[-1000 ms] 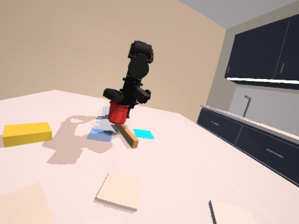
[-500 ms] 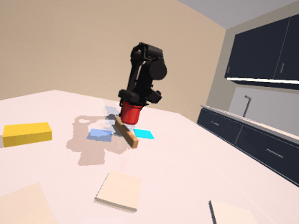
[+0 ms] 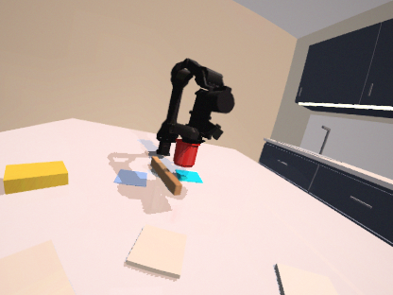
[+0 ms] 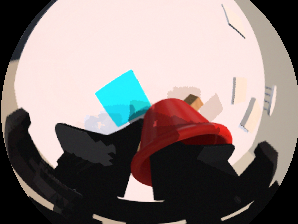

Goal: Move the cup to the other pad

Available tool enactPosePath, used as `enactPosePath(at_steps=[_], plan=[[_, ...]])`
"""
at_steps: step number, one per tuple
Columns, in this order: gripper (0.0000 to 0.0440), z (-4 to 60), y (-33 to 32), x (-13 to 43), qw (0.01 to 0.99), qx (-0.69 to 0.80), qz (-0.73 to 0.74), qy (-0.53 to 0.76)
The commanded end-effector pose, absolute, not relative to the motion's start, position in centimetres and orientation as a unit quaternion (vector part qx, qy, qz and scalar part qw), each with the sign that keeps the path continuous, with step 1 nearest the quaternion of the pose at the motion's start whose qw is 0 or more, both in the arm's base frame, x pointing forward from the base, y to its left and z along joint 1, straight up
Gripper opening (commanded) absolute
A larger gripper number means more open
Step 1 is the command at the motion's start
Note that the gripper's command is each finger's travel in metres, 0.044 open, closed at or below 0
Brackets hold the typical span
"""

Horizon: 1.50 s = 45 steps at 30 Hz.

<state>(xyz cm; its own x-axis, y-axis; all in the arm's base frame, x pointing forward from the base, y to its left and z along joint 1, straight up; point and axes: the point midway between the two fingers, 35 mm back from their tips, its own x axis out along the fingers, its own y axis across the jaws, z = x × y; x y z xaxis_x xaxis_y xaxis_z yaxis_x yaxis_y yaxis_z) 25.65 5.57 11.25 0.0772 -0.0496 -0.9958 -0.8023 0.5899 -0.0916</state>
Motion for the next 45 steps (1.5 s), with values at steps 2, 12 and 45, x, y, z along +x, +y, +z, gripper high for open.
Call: enactPosePath(at_steps=[2, 12, 45], plan=[[0.0000, 10.8, 6.8, 25.0, 0.647, -0.351, 0.297, 0.608], [0.0000, 9.4, 8.7, 23.6, 0.647, -0.358, 0.304, 0.600], [0.0153, 6.6, 9.8, 21.1, 0.684, -0.339, 0.298, 0.573]])
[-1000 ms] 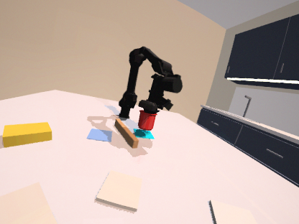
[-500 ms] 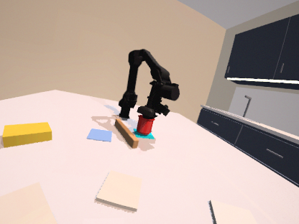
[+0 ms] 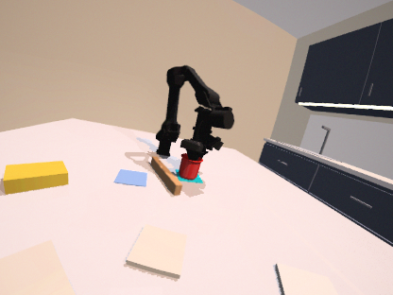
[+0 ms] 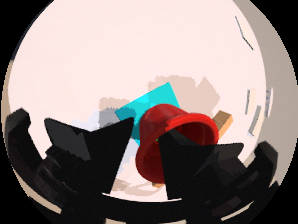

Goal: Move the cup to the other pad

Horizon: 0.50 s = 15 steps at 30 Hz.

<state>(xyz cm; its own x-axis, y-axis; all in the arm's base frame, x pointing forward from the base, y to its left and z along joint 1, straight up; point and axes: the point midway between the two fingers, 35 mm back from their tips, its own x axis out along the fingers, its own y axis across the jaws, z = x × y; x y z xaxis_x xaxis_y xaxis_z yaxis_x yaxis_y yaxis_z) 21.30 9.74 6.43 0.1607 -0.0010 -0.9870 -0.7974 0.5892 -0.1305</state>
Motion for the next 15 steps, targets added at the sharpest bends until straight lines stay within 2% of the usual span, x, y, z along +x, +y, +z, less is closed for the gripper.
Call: enactPosePath(at_steps=[1, 15], plan=[[0.0156, 6.7, 9.8, 21.0, 0.686, -0.338, 0.300, 0.570], [0.0215, 8.2, 9.9, 20.5, 0.715, -0.326, 0.314, 0.533]])
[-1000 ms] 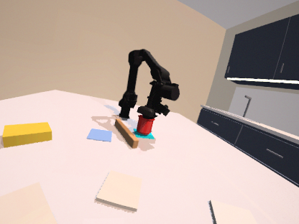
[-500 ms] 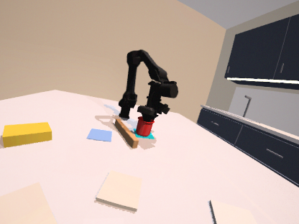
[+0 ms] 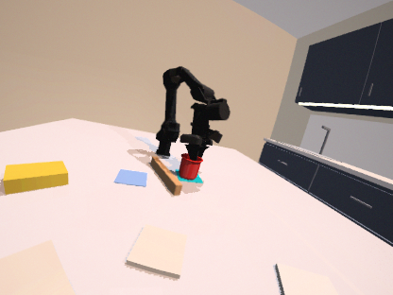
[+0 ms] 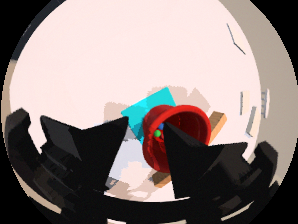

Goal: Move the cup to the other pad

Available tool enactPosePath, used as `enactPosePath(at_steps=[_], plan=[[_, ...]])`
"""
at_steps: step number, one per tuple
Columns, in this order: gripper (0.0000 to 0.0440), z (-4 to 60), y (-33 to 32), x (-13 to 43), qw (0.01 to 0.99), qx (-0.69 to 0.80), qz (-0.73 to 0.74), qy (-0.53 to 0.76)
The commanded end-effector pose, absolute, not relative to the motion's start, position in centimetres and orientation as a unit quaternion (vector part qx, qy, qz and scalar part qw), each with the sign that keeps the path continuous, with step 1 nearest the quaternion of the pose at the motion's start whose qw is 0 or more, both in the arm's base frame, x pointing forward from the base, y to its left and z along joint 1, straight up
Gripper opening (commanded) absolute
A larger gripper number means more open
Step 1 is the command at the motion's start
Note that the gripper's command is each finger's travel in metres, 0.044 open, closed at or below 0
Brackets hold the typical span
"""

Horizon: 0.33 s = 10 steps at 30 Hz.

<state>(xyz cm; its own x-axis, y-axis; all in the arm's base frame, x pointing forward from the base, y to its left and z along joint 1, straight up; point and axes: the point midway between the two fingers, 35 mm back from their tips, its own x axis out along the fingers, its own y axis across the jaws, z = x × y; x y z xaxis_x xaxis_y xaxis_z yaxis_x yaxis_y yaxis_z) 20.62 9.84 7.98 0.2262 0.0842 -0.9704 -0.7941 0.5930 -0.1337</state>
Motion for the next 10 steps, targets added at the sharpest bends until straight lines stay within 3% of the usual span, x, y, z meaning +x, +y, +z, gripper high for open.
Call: enactPosePath(at_steps=[1, 10], plan=[[0.0221, 8.3, 9.9, 20.4, 0.717, -0.325, 0.314, 0.530], [0.0282, 9.8, 9.8, 20.2, 0.738, -0.316, 0.315, 0.506]])
